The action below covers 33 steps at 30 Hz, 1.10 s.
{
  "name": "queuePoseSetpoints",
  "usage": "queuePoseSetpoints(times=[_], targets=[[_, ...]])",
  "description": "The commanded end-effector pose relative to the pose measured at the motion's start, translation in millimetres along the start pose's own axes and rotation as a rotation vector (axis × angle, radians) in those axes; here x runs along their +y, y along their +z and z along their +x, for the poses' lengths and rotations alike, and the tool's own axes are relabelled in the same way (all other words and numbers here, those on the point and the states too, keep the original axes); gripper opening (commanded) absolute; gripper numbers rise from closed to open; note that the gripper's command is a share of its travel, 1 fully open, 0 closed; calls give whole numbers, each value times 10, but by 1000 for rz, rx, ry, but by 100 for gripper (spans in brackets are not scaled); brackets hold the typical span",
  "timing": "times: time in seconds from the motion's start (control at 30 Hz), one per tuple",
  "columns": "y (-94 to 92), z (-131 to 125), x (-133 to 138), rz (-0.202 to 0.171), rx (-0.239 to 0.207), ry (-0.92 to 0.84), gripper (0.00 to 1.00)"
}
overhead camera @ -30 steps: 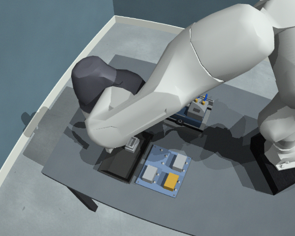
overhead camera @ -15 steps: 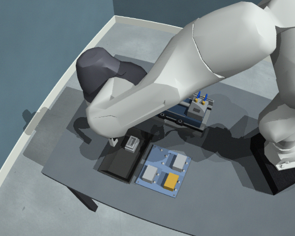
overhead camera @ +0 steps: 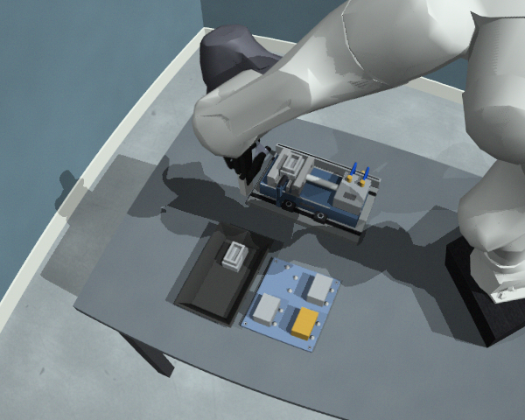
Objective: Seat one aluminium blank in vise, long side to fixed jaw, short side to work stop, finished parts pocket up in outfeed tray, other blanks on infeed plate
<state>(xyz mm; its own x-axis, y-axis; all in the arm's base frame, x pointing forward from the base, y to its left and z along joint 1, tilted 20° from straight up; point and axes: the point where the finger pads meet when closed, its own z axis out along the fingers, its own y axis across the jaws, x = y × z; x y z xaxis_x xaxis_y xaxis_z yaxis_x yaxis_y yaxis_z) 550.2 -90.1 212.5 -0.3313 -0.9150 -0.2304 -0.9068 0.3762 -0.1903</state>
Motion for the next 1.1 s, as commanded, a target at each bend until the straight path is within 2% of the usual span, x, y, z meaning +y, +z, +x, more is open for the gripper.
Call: queuePoseSetpoints(times=[0.0,0.1,0.17,0.2,0.23,1.07], targets=[[13,419,22,16,-27,-142,0],[19,793,91,18,-30,-141,0],[19,793,91,18,-30,-141,0],[21,945,127,20,-32,-141,0],[21,993,140,20,-32,-140,0],[22,999,142,20,-32,-140,0]])
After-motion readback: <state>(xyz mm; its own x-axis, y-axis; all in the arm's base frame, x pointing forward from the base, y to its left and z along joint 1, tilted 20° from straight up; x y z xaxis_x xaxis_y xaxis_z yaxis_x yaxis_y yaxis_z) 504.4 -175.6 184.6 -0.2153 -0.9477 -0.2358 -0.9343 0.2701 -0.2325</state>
